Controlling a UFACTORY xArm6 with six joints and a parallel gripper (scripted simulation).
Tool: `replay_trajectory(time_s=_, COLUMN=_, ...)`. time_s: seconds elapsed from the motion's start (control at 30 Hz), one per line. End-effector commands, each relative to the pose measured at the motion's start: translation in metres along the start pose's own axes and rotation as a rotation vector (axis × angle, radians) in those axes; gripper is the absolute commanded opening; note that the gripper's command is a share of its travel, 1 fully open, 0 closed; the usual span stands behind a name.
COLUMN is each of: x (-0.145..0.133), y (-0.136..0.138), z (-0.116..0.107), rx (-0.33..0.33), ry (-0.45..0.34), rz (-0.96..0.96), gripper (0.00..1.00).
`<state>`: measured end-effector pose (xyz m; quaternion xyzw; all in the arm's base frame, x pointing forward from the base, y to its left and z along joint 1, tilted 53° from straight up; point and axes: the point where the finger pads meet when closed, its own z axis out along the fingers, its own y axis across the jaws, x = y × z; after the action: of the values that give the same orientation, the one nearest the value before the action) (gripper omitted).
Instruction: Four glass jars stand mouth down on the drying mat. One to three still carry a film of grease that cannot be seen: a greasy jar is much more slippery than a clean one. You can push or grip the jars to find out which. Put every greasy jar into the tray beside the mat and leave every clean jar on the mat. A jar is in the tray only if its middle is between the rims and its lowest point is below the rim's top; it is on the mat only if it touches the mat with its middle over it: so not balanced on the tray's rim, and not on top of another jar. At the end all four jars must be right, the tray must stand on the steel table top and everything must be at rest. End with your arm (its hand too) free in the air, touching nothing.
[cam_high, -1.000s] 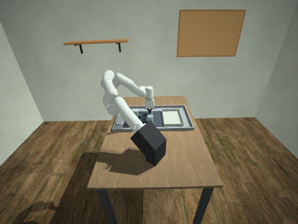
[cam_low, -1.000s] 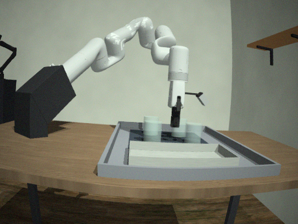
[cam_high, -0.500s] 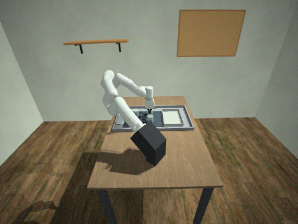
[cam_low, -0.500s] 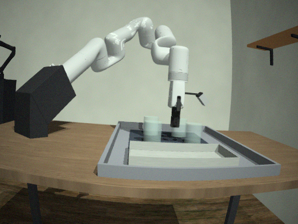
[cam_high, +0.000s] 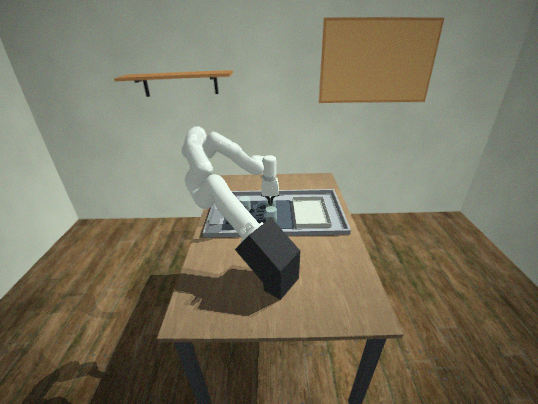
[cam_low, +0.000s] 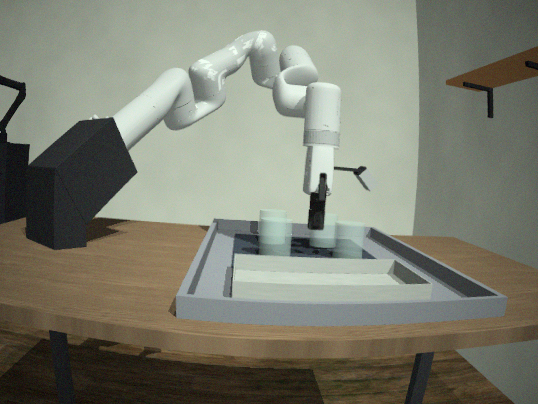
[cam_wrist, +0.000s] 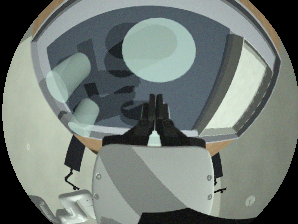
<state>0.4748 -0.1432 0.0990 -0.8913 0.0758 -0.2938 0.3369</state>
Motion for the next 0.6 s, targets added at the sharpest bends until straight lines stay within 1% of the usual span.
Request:
replay_trajectory(time_s=0.0, x=0.001, y=0.0, z=-0.001, rx=-0.002, ry=0.002, rz=-0.001, gripper=0.0)
replay_trajectory(time_s=0.3, x=0.001, y=0.0, z=-0.001, rx=-0.002, ry=0.002, rz=-0.001, gripper=0.0)
replay_trajectory(time_s=0.57, x=0.001, y=0.0, z=-0.062, rx=-0.002, ry=0.002, rz=-0.001, gripper=0.0)
